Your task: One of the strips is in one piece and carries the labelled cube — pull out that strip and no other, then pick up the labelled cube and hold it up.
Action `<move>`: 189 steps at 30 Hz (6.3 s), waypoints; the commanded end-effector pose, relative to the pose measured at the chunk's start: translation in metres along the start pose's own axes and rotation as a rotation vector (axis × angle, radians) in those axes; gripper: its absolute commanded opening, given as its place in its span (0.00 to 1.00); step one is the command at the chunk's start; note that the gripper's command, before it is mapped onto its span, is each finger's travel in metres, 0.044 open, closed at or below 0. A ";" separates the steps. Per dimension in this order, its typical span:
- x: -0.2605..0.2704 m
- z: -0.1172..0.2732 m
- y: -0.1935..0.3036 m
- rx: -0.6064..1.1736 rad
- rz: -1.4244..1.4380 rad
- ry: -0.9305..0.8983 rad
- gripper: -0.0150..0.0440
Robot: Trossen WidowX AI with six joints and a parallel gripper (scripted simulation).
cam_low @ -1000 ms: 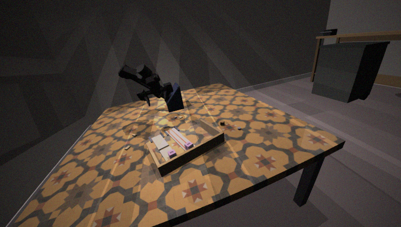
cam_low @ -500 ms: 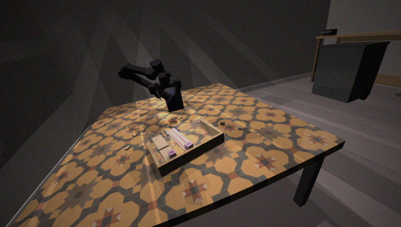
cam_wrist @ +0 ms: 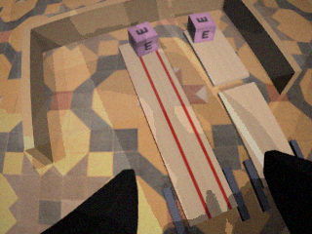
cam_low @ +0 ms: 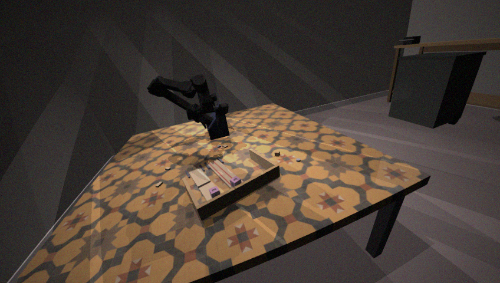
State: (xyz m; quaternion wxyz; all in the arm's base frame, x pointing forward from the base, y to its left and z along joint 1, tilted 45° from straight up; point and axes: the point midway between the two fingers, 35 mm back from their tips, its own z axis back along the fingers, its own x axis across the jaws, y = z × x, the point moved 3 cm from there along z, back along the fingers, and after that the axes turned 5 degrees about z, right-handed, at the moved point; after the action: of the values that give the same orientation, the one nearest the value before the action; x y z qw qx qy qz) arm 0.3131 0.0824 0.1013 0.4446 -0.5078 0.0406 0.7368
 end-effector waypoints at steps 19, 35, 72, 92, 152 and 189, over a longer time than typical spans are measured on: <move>-0.028 -0.102 0.018 0.747 0.218 -0.226 0.25; -0.026 -0.118 0.031 0.746 0.218 -0.227 0.25; -0.023 -0.154 0.065 0.747 0.219 -0.223 0.25; -0.023 -0.155 0.066 0.747 0.219 -0.223 0.25; -0.024 -0.147 0.081 0.748 0.220 -0.223 0.25; -0.031 -0.111 0.122 0.750 0.223 -0.224 0.25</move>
State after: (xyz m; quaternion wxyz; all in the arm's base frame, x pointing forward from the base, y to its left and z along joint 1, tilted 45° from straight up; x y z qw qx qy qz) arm 0.3205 -0.0607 0.0275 0.5185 -0.2289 0.3015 0.7667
